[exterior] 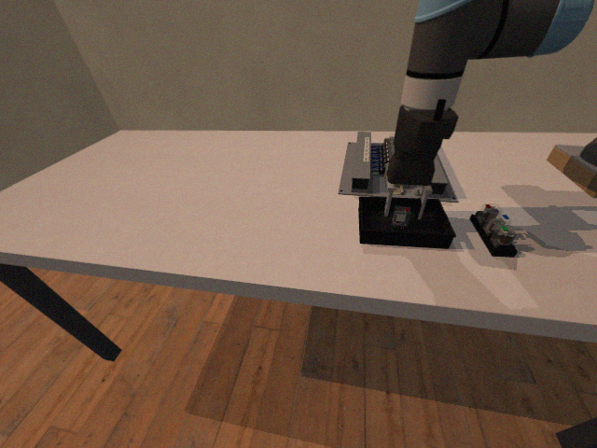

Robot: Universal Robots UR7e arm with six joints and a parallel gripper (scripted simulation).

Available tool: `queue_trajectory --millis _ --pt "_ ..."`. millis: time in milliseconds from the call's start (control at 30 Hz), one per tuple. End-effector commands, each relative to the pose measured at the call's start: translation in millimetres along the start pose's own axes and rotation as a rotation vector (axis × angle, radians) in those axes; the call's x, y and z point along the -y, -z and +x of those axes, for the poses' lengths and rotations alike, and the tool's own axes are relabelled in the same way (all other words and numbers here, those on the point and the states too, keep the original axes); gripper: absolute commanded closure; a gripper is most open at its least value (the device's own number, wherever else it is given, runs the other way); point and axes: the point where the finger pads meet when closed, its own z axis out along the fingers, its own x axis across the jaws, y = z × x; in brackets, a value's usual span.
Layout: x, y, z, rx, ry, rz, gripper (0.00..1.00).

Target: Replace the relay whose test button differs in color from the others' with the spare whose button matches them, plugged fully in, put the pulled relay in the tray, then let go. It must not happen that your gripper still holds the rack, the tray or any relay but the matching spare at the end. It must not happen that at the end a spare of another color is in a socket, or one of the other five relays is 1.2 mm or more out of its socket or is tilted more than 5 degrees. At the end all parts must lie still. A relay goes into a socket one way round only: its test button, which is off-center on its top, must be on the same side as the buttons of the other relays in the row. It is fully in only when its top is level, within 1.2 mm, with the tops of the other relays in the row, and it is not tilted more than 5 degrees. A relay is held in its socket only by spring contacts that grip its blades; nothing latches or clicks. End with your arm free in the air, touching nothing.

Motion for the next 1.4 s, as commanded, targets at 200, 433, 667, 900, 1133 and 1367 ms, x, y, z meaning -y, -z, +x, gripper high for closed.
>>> queue_trajectory --millis 200,433,667,900,1133,1367 --pt "0.1 1.3 0.4 -0.001 0.0 0.0 0.0" --pt "0.1 5.3 0.4 -0.001 0.0 0.0 0.0" --pt "0.1 5.3 0.4 -0.001 0.0 0.0 0.0" --pt "0.1 8.4 0.4 -0.001 0.0 0.0 0.0" --pt "0.1 9.2 0.4 -0.001 0.0 0.0 0.0" --pt "0.1 9.9 0.4 -0.001 0.0 0.0 0.0"
